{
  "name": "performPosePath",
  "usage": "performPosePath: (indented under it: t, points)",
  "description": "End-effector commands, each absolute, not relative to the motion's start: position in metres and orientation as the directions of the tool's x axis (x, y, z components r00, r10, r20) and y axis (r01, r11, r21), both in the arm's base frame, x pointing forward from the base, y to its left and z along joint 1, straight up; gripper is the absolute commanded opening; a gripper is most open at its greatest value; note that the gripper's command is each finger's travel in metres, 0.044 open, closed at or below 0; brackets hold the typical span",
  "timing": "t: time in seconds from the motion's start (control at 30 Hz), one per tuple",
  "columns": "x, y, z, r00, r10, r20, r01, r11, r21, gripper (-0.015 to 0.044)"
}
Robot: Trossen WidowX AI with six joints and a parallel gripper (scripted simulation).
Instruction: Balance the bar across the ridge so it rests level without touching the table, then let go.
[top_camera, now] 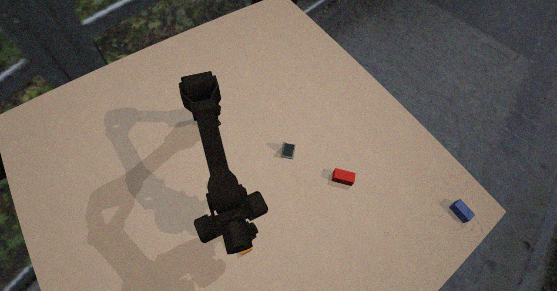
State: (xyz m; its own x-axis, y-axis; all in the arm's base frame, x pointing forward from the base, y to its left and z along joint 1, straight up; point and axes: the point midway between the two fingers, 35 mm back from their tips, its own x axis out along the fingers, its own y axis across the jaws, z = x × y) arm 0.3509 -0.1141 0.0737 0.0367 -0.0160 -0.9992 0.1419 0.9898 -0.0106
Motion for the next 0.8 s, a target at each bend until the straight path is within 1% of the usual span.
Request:
performPosePath:
  t: [0.0,0.33,0.77]
  points:
    - [0.35,-0.113,0.066,0.029,-0.009,-1.0,0.136,0.991,-0.005,0.0315]
    - [0.35,-0.113,0.05,0.029,-0.009,-1.0,0.136,0.991,-0.005,0.0315]
    - [0.35,-0.113,0.05,0.029,-0.009,-1.0,0.136,0.991,-0.005,0.0315]
